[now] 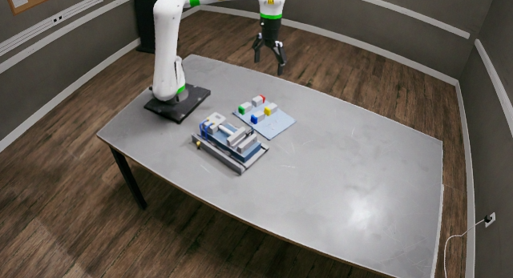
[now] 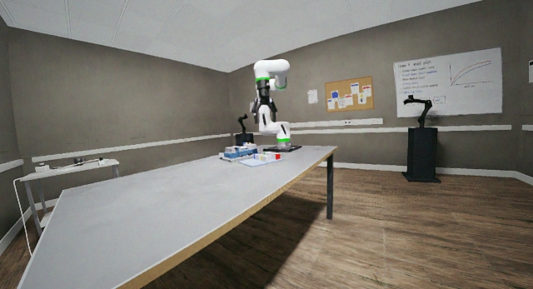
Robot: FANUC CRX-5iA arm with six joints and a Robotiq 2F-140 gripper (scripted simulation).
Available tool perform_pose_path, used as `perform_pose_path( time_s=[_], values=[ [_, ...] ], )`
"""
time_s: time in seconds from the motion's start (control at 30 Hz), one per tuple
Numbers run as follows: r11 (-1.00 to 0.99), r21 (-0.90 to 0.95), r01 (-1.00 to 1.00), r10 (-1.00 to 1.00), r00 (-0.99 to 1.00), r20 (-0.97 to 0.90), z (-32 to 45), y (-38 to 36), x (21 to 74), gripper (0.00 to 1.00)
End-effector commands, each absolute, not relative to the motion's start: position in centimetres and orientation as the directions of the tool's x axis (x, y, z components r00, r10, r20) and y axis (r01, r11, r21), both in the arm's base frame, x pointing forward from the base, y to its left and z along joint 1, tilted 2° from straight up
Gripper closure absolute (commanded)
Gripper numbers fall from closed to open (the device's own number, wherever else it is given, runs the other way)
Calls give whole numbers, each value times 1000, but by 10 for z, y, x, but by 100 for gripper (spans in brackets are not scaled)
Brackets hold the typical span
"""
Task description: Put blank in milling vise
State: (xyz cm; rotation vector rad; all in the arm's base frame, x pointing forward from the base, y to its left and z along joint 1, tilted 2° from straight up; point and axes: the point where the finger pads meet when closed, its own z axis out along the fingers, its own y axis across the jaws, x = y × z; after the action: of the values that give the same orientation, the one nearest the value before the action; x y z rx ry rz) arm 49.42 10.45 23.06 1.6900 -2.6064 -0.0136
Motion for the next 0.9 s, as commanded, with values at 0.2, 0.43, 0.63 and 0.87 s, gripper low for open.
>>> perform_pose_path(
  time_s=[0.2, 0.43, 0.63, 0.87],
  values=[
    [408, 24, -913, -913, -408, 24, 196, 103, 493, 0],
    [408, 24, -913, -913, -408, 24, 176, 102, 492, 0],
    [408, 25, -913, -913, -408, 24, 181, 119, 498, 0],
    [408, 24, -913, -913, -408, 24, 181, 137, 506, 0]
  ],
)
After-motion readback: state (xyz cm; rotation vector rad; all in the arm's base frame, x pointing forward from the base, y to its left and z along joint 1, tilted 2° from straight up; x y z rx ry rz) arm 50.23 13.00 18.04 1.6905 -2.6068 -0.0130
